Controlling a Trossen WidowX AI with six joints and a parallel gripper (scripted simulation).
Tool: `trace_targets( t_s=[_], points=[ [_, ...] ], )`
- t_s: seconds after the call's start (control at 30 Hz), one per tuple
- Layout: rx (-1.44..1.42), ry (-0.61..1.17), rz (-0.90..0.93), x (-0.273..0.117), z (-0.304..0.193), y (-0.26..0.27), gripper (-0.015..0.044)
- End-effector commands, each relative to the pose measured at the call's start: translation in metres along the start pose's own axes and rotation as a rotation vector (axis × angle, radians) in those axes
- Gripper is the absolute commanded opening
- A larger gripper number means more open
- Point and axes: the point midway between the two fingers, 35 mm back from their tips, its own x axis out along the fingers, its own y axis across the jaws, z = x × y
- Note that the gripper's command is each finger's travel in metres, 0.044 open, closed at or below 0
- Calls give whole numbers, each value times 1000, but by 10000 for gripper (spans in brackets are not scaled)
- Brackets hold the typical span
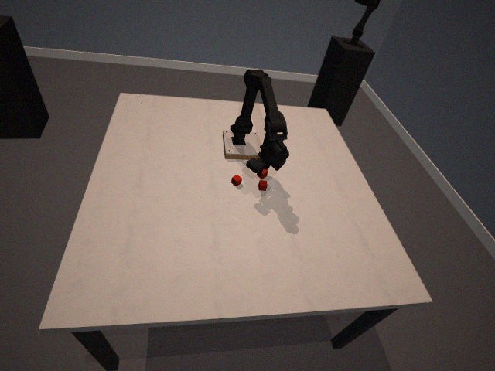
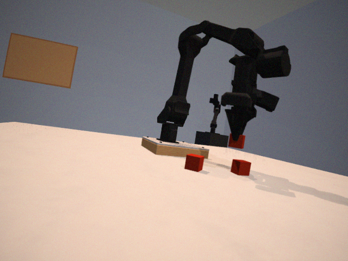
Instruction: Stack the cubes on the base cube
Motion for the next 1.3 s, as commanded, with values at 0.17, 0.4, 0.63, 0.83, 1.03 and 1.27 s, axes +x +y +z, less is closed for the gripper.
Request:
trace_targets(
  t_s=[0.17,0.4,0.63,0.83,1.03,1.27],
  points=[
    [-8,-2,0,10,0,0,105],
    [-11,-2,0,24,0,0,105],
    [-11,-2,0,27,-1,0,105],
    [-9,-2,0,28,-1,0,105],
    [-8,-2,0,29,-1,0,105],
    [-8,-2,0,29,-1,0,105]
  ],
)
